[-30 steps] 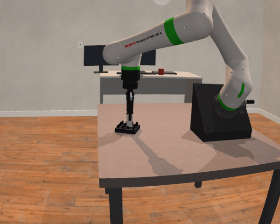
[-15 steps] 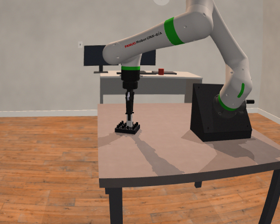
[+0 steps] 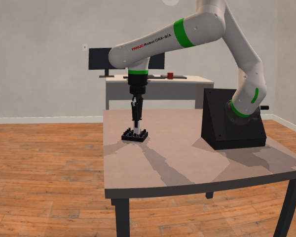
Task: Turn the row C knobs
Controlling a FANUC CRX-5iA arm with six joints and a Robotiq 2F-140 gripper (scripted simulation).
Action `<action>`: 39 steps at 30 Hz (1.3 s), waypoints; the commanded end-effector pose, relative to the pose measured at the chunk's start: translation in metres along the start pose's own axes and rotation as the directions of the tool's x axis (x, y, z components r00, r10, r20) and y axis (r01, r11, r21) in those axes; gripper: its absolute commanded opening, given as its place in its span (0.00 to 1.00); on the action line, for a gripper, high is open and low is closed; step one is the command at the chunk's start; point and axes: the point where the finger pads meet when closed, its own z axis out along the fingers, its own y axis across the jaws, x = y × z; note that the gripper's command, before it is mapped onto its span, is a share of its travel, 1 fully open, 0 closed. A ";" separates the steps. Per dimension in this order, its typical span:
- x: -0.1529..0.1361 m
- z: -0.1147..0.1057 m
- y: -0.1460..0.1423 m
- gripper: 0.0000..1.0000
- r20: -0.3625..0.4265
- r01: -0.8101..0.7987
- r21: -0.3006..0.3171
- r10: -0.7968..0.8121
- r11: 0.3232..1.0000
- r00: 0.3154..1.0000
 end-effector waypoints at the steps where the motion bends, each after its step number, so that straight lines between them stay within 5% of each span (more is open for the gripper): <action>1: 0.000 0.000 0.000 0.05 0.000 -0.011 0.000 0.011 1.000 1.000; 39: 0.000 0.000 0.000 0.12 0.000 -0.027 0.000 0.027 1.000 1.000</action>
